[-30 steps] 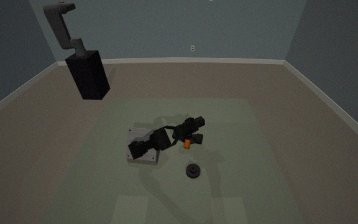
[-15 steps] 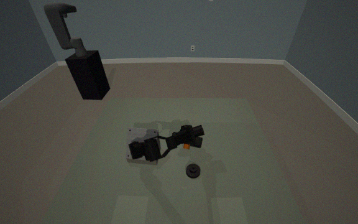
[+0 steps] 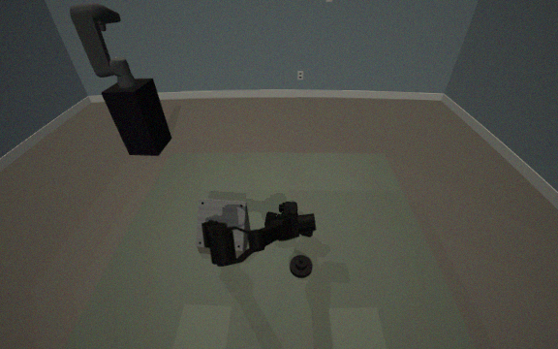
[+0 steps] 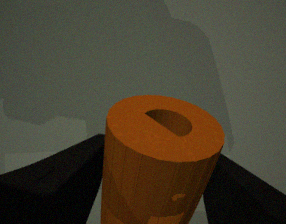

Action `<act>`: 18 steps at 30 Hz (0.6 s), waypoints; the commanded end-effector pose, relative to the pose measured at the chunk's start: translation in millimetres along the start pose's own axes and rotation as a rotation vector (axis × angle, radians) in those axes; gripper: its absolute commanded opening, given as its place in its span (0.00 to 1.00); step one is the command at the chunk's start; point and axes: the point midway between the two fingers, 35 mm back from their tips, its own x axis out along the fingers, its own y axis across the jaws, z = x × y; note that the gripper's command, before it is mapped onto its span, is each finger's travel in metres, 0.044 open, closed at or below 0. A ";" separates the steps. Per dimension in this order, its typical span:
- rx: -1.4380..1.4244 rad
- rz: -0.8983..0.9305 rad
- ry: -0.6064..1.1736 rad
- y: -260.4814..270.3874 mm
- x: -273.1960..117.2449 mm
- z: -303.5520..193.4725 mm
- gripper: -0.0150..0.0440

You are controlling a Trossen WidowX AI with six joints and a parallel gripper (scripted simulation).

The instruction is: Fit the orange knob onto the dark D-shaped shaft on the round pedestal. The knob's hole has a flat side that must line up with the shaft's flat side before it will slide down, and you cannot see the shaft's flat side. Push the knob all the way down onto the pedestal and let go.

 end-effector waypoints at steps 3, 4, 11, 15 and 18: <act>-0.005 0.000 -0.105 1.5 -3.9 -6.2 0.56; -0.006 0.001 -0.122 1.6 -4.4 -7.3 0.56; -0.006 0.002 -0.243 1.8 -7.6 -14.7 0.56; -0.006 0.003 -0.312 1.9 -9.0 -19.1 0.56; -0.007 0.004 -0.363 2.0 -9.8 -22.5 0.56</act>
